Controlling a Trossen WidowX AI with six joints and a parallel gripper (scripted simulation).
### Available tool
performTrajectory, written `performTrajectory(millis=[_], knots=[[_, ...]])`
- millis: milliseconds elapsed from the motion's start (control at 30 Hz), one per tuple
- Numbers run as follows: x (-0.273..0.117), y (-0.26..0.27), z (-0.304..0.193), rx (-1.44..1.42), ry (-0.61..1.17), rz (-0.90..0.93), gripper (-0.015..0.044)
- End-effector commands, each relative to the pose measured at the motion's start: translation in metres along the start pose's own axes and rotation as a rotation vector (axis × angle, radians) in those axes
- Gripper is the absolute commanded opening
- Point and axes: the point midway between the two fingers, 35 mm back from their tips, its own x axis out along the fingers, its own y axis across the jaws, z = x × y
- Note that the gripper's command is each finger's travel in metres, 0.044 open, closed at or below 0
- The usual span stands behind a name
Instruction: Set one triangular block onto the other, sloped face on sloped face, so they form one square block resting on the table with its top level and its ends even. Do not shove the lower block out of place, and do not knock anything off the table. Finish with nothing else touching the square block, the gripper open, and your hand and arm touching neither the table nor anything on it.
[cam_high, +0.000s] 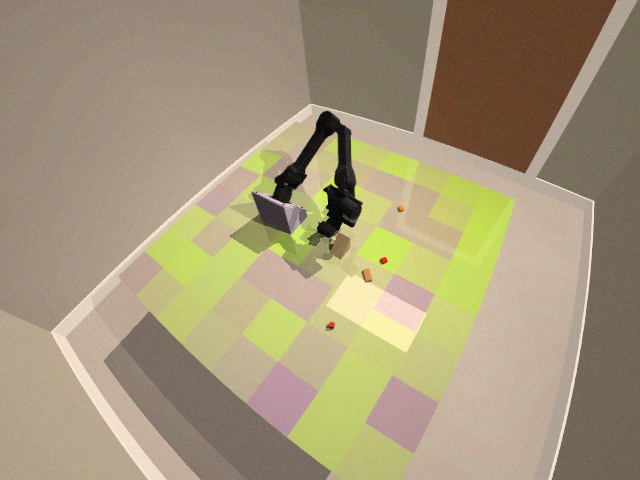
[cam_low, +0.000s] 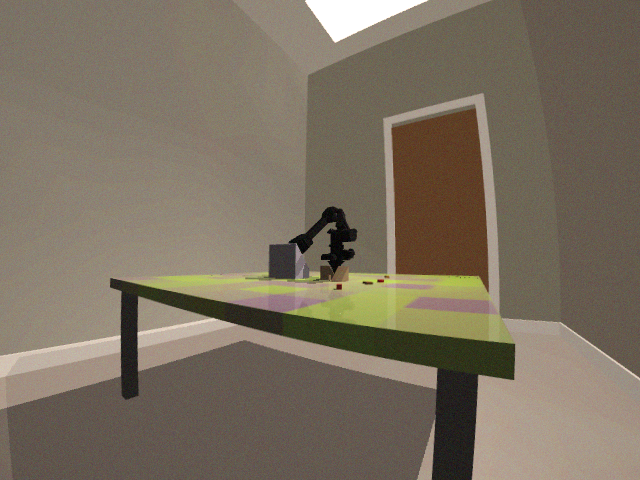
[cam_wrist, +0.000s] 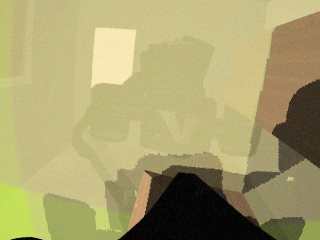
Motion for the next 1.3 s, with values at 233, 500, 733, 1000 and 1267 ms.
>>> performTrajectory(millis=[233,500,733,1000,1267], knots=[[-0.078,-0.001,0.001,0.001,0.0,-0.005,0.0],[-0.073,-0.002,0.004,-0.002,-0.018,-0.005,0.0157],[-0.075,-0.023,-0.01,-0.365,-0.008,0.066,0.0341],[-0.08,-0.047,-0.031,-0.9,-0.09,0.18,0.044],[-0.084,-0.061,-0.05,-1.383,-0.267,0.24,0.044]])
